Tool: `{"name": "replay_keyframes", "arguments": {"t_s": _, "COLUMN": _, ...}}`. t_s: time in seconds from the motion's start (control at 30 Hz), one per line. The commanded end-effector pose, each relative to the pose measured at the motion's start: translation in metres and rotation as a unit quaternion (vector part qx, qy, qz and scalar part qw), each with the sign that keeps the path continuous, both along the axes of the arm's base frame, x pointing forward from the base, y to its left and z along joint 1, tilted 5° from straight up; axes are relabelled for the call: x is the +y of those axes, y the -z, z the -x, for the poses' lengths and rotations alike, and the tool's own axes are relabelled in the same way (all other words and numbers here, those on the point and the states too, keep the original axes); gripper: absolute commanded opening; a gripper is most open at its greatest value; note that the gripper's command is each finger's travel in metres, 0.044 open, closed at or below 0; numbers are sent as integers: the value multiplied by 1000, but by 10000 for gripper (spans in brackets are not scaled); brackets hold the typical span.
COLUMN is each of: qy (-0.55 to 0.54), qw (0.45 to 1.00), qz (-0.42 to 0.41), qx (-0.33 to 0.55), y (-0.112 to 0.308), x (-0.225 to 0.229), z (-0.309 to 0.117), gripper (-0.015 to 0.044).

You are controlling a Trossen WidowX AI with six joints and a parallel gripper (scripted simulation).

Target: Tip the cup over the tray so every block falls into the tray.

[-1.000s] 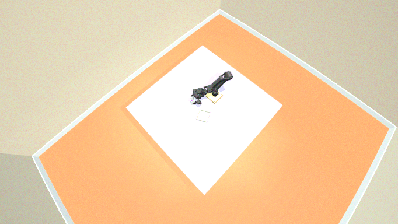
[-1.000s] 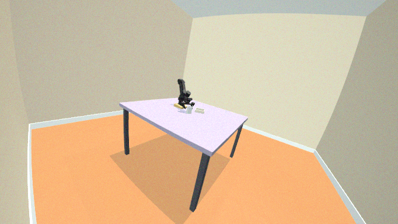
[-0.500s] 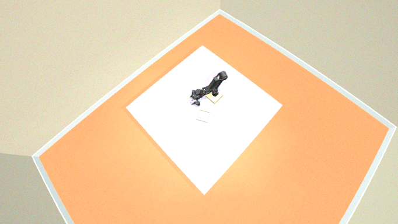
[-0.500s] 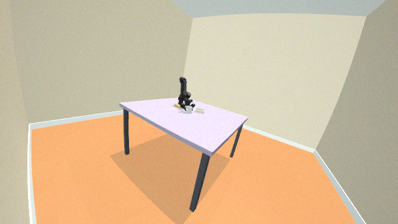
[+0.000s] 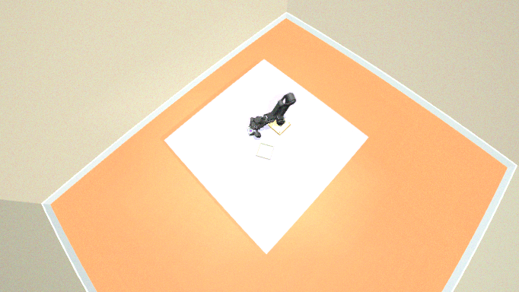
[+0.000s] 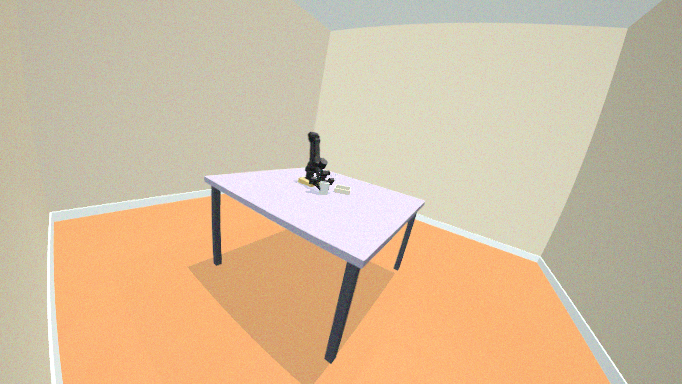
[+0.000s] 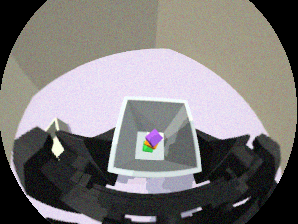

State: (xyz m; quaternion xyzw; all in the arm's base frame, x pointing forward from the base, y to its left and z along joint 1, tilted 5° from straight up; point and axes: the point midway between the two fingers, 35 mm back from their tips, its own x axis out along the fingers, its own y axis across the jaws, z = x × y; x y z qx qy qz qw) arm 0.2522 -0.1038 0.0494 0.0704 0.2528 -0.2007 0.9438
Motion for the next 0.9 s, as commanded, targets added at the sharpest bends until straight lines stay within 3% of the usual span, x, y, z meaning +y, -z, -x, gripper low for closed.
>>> {"name": "replay_keyframes", "arguments": {"t_s": 0.0, "qy": -3, "qw": 1000, "qz": 2, "qx": 0, "y": 0, "x": 0, "z": 0, "gripper": 287}}
{"name": "replay_keyframes", "arguments": {"t_s": 0.33, "qy": -3, "qw": 1000, "qz": 2, "qx": 0, "y": 0, "x": 0, "z": 0, "gripper": 220}}
{"name": "replay_keyframes", "arguments": {"t_s": 0.6, "qy": -3, "qw": 1000, "qz": 2, "qx": 0, "y": -11, "x": 0, "z": 1, "gripper": 10}}
{"name": "replay_keyframes", "arguments": {"t_s": 0.87, "qy": -3, "qw": 1000, "qz": 2, "qx": 0, "y": -26, "x": 0, "z": 3, "gripper": 0}}
